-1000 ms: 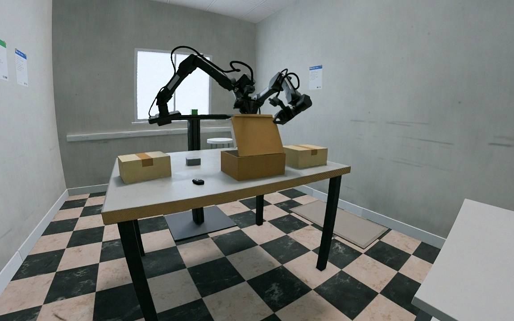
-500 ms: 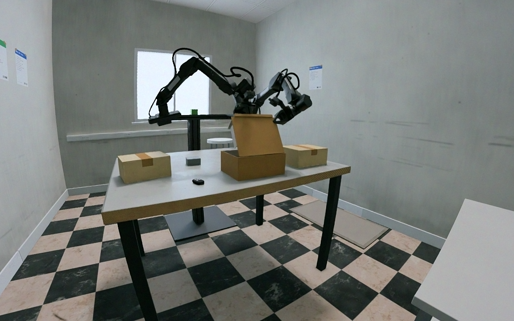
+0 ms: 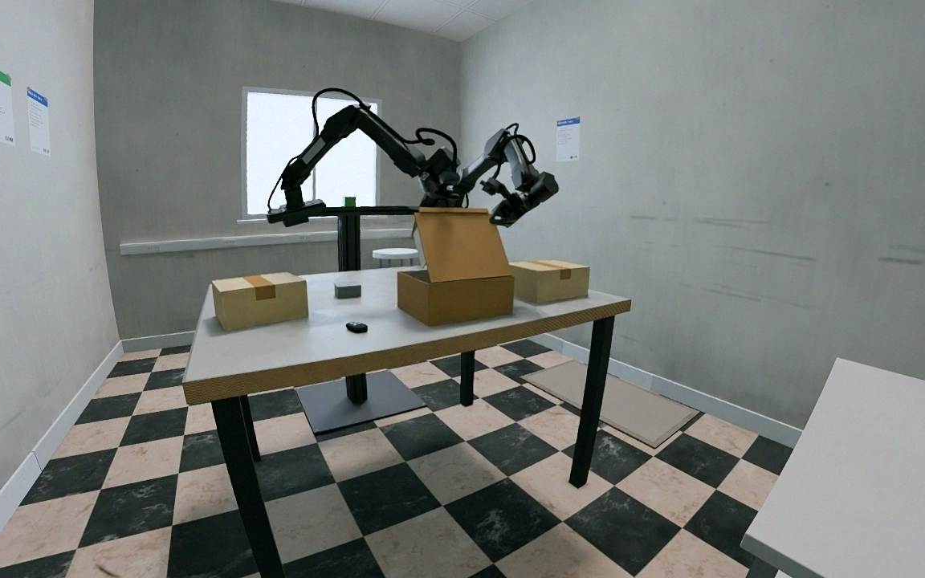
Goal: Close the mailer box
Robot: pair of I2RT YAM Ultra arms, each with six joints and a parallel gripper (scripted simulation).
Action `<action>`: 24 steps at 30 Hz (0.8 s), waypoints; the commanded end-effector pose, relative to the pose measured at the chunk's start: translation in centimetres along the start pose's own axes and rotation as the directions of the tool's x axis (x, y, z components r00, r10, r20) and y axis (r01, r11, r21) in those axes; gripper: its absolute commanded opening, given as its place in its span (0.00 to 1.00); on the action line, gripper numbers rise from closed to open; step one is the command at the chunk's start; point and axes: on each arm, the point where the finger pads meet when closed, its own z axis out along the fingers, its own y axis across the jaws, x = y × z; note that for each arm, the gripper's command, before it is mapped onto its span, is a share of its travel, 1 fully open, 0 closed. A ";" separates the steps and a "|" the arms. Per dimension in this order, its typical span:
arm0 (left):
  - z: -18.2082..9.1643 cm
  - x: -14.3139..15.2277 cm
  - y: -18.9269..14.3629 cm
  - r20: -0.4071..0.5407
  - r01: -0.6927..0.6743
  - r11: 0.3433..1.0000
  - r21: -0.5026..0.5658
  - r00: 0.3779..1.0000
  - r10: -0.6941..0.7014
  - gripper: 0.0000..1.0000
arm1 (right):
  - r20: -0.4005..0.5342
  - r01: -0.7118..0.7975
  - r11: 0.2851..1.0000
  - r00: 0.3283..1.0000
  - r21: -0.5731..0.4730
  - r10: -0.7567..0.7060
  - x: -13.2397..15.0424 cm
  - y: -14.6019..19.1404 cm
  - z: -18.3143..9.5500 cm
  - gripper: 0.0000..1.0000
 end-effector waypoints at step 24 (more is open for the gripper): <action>-1.1 -1.4 -1.6 0.014 -0.118 0.991 -0.062 0.993 0.119 0.01 | 0.096 -0.070 0.998 0.993 -0.004 0.070 -0.9 -0.1 -0.6 0.01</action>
